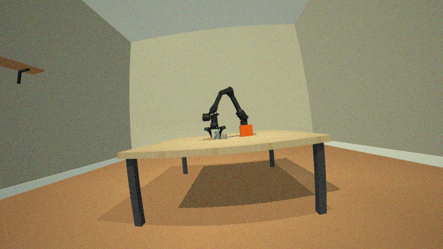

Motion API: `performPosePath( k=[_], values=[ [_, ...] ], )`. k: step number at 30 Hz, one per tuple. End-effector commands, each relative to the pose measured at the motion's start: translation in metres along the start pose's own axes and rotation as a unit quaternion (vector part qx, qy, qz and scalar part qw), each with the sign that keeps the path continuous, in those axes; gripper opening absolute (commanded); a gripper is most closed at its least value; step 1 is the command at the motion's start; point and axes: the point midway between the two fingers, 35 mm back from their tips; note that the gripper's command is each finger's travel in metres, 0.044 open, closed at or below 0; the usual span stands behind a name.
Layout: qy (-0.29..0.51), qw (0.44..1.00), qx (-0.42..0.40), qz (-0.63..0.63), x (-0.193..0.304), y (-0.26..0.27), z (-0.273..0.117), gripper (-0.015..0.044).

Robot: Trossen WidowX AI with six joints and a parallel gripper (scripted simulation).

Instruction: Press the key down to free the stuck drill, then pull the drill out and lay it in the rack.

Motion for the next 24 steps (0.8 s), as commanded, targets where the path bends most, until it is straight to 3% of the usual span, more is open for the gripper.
performPosePath(
  k=[1,24],
  values=[
    [-0.001,1.000,0.001,-0.001,0.003,0.000,0.001,0.0440],
    [-0.001,1.000,0.001,-0.001,0.015,-0.001,0.004,0.0440]
  ],
)
Point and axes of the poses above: the point midway between the two fingers, 35 mm back from their tips, its own z axis out along the fingers, its own y axis across the jaws, x = y × z
